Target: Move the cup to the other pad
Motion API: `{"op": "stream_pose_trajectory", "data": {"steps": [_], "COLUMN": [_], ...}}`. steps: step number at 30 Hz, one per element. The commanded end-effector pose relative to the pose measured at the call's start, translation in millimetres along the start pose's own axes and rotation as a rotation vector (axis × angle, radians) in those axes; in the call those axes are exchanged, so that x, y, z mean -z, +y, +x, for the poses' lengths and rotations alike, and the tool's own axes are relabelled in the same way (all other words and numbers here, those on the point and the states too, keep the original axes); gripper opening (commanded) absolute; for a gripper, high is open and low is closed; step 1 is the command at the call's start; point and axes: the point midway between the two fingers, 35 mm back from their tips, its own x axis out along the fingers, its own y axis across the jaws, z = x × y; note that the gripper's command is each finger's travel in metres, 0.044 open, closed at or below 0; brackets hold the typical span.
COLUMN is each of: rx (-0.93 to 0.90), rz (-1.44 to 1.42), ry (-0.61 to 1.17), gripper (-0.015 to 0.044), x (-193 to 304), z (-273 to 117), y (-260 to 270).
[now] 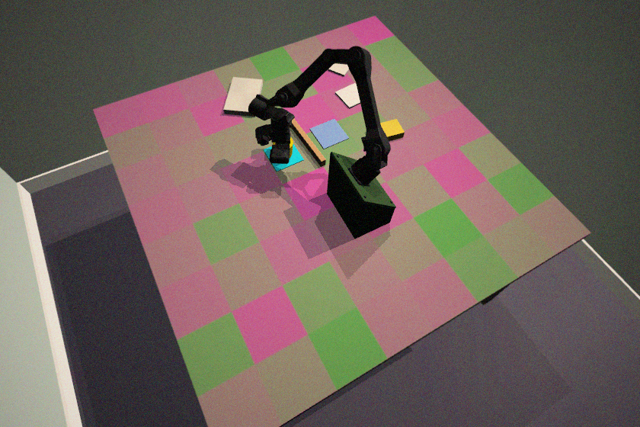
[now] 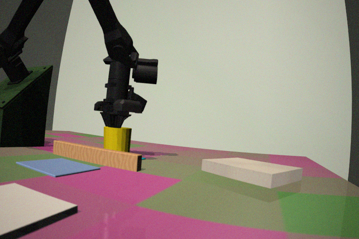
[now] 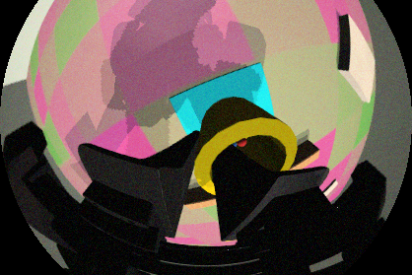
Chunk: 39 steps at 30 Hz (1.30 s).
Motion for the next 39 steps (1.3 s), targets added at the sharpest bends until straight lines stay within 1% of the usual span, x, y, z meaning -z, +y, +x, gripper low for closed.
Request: {"op": "stream_pose_trajectory", "data": {"steps": [1, 10, 15, 16, 26, 39], "rx": [0.0, 0.0, 0.0, 0.0, 0.0, 0.001], "rz": [0.001, 0.001, 0.001, 0.001, 0.0, -0.002], "ry": [-0.001, -0.001, -0.001, -0.001, -0.001, 0.0], "gripper": [0.0, 0.0, 0.0131, 0.0147, 0.0147, 0.0147], "x": [0, 0, 0, 0, 0, -2], "z": [0, 0, 0, 0, -3, -25], "y": [0, 0, 0, 0, 0, -1]}}
